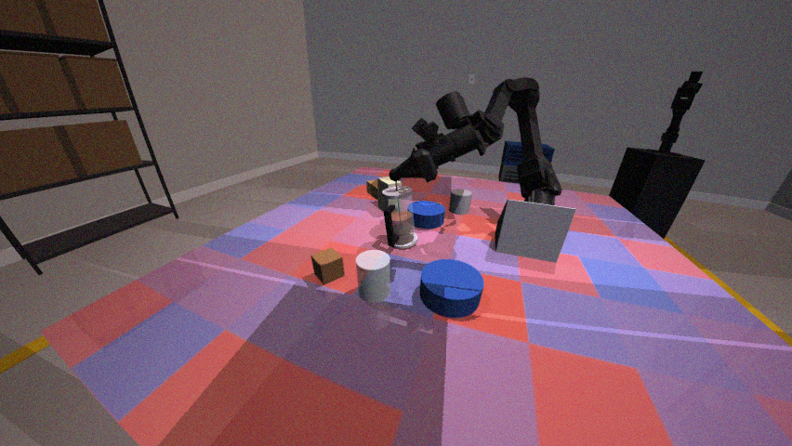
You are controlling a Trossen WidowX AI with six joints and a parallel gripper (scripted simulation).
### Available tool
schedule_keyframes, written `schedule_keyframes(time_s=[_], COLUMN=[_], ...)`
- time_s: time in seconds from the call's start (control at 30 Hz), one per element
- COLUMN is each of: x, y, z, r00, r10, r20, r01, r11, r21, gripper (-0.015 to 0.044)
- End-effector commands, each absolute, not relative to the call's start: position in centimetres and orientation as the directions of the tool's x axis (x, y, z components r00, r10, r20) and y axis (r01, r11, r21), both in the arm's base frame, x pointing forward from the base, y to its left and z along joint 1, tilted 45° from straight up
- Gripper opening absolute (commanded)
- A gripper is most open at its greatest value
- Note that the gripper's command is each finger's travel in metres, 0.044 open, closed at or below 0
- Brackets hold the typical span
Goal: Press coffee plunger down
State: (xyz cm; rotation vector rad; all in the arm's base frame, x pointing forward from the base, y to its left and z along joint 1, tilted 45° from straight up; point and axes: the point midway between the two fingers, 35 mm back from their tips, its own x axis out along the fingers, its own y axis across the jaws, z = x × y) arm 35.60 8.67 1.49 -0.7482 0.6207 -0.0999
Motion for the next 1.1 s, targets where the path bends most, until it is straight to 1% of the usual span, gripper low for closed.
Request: schedule_keyframes(time_s=[0.0, 1.07], x=[35.41, 35.8], y=[7.79, 8.33], z=[0.59, 0.81], r00=[0.797, 0.804], r10=[-0.325, -0.315], r20=[-0.509, -0.503], r01=[-0.137, -0.135], r11=[0.724, 0.728], r21=[-0.676, -0.672], gripper=[0.0124, 0.0124])
